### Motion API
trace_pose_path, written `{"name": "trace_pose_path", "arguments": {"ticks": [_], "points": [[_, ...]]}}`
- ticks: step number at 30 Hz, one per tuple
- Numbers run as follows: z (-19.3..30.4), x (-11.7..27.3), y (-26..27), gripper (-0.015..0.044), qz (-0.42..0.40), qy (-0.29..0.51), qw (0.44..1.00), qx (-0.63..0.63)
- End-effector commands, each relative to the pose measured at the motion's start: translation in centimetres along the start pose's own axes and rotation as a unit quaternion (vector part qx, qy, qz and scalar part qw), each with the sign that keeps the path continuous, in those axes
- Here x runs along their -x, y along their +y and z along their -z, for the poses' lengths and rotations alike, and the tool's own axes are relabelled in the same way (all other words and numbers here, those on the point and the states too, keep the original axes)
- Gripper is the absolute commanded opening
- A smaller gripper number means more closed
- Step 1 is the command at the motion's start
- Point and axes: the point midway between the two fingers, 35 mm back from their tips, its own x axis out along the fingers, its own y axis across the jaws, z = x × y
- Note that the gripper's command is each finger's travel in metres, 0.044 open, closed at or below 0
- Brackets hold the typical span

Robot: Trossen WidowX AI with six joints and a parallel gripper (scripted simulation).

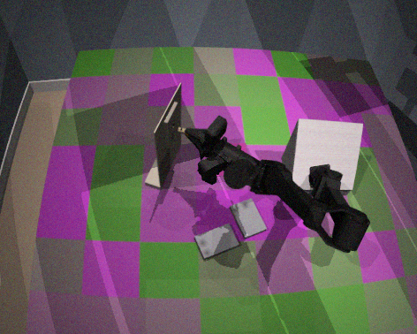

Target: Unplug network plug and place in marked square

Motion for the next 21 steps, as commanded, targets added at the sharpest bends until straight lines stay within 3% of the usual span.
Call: {"name": "trace_pose_path", "arguments": {"ticks": [1,21], "points": [[0.1,0.3,0.1,0.0000,-0.002,0.001,1.000,0.000],[0.3,1.3,0.1,0.0000,-0.002,0.001,1.000,0.000]]}}
